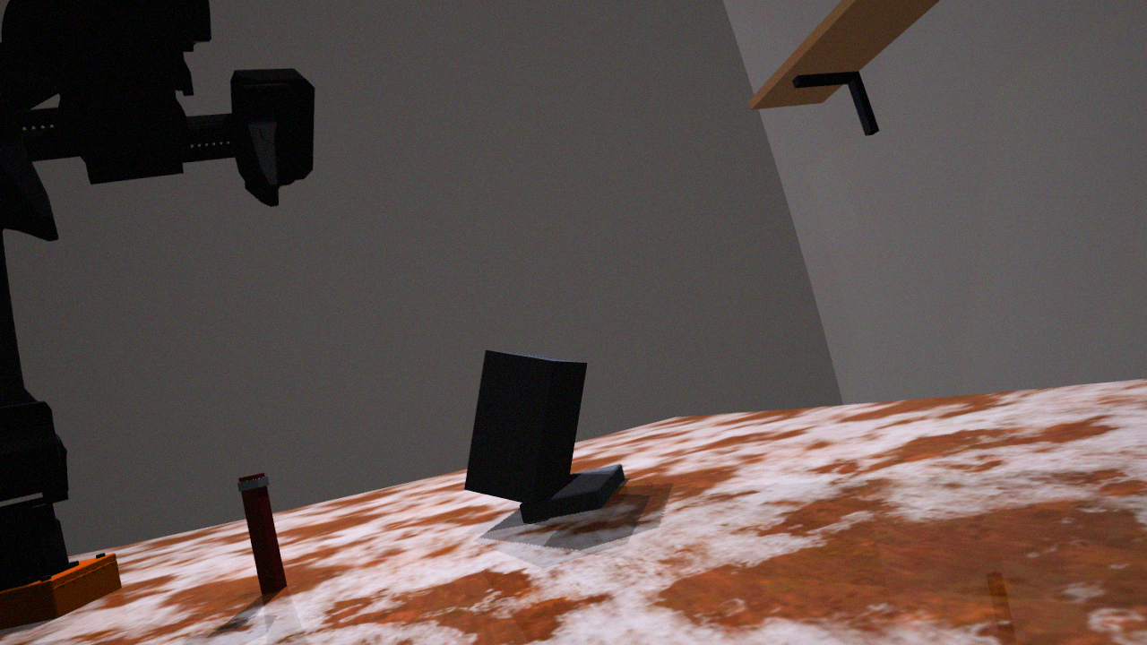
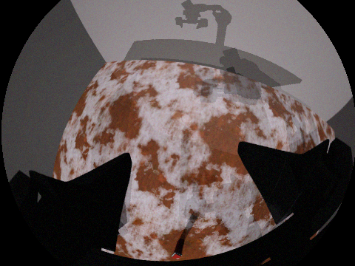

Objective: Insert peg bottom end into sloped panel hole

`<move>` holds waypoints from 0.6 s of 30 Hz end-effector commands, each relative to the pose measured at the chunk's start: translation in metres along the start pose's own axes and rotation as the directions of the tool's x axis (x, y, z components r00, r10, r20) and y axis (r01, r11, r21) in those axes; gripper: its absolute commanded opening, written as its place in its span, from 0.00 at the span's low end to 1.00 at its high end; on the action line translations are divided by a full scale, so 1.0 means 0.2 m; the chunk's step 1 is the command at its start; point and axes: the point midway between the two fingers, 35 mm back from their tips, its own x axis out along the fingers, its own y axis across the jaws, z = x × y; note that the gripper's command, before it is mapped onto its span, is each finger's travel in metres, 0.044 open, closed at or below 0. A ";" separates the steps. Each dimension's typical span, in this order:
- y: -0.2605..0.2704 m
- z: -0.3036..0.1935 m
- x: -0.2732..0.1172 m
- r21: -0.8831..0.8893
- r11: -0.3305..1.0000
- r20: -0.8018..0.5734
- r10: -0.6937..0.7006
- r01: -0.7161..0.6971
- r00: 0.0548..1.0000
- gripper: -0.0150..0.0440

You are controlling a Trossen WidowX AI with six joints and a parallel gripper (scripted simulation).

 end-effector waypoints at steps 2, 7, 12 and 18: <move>0.05 -0.13 0.01 0.071 0.997 -0.090 0.010 -0.003 0.996 1.00; 0.10 -0.25 0.01 0.144 0.989 -0.181 0.011 0.016 0.983 1.00; 0.13 -0.38 0.00 0.211 0.976 -0.269 0.005 0.054 0.963 1.00; 0.16 -0.53 -0.02 0.279 0.952 -0.371 -0.013 0.125 0.929 1.00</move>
